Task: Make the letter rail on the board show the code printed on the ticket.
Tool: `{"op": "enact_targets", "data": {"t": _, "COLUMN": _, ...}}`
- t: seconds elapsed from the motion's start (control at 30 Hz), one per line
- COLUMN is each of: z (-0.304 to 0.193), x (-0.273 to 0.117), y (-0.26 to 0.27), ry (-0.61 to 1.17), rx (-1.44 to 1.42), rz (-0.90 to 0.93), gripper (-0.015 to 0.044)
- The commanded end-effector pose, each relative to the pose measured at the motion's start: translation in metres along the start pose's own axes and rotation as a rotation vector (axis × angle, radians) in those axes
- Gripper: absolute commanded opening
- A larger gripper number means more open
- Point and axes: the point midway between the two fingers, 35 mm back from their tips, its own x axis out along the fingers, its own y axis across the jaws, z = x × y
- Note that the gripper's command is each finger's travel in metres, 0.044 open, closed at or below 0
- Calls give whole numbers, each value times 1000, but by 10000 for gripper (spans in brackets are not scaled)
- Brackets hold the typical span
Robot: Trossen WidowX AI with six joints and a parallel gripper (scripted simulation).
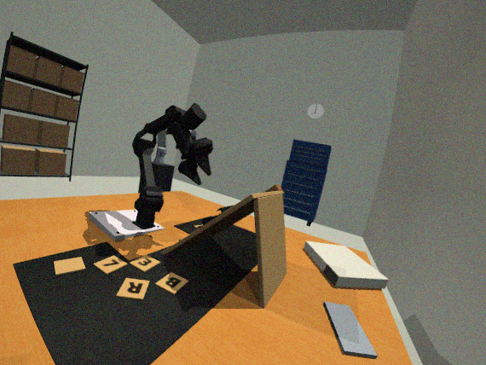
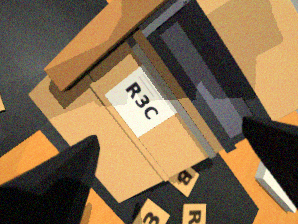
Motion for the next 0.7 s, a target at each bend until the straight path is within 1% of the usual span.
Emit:
{"op": "enact_targets", "data": {"t": 0.0, "z": 23, "x": -39, "y": -37, "ry": -188, "rx": -550, "rz": -12, "gripper": 440}}
{"op": "enact_targets", "data": {"t": 0.13, "z": 26, "x": -45, "y": -43, "ry": -212, "rx": -668, "rz": -39, "gripper": 440}}
{"op": "enact_targets", "data": {"t": 0.67, "z": 26, "x": -45, "y": -43, "ry": -212, "rx": -670, "rz": -39, "gripper": 440}}
